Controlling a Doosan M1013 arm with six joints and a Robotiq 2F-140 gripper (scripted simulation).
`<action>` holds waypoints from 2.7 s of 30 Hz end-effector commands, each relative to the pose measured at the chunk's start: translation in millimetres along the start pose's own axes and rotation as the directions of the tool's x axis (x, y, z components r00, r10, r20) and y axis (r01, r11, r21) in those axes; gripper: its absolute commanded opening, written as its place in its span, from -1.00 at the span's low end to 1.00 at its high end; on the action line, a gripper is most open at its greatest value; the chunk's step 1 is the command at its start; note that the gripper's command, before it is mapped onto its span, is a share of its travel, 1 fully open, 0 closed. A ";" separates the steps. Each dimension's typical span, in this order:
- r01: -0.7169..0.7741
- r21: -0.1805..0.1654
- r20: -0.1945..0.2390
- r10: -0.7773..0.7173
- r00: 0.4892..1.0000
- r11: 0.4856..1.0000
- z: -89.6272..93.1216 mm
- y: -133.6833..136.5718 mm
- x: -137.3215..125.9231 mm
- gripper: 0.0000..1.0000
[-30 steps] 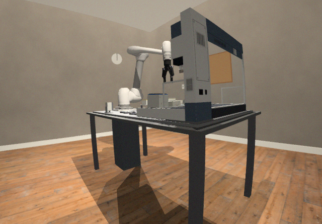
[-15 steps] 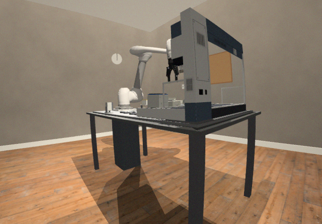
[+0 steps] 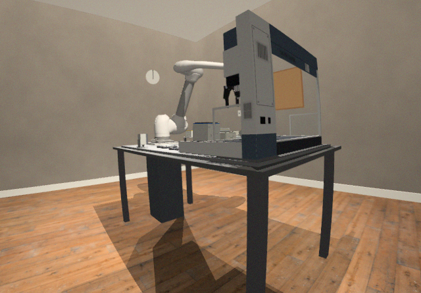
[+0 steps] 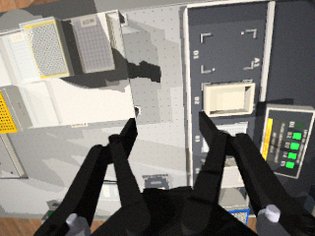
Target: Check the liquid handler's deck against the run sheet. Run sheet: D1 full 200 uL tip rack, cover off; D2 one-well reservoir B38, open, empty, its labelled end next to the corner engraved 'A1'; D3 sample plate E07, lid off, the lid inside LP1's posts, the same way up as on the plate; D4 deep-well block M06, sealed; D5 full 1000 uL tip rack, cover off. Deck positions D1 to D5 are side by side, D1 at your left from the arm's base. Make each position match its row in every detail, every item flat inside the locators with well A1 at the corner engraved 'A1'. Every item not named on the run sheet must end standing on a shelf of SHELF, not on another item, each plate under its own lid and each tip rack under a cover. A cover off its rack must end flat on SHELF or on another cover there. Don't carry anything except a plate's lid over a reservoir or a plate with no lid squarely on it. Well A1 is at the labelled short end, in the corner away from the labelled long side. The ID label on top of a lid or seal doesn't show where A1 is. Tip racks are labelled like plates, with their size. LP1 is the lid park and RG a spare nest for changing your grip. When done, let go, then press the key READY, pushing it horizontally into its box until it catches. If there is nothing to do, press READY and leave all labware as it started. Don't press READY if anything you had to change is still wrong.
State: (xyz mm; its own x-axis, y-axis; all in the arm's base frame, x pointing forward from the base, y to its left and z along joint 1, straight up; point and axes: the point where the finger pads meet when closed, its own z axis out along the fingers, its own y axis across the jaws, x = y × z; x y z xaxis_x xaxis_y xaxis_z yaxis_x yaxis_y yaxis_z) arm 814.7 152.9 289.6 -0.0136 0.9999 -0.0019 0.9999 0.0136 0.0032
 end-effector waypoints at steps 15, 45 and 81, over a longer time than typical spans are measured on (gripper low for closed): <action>0.001 -0.001 -0.001 -0.001 1.000 1.000 -1.3 2.7 -64.9 0.34; 0.000 -0.001 0.000 0.000 1.000 1.000 -1.2 -39.3 -144.7 0.34; 0.000 -0.001 0.000 0.000 1.000 1.000 -1.0 -199.2 -140.6 0.34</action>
State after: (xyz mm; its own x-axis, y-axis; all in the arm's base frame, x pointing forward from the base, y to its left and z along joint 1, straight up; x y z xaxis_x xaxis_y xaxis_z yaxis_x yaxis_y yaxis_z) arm 625.4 9.4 289.3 -0.0136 0.9999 -0.0018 0.9999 0.0136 0.0028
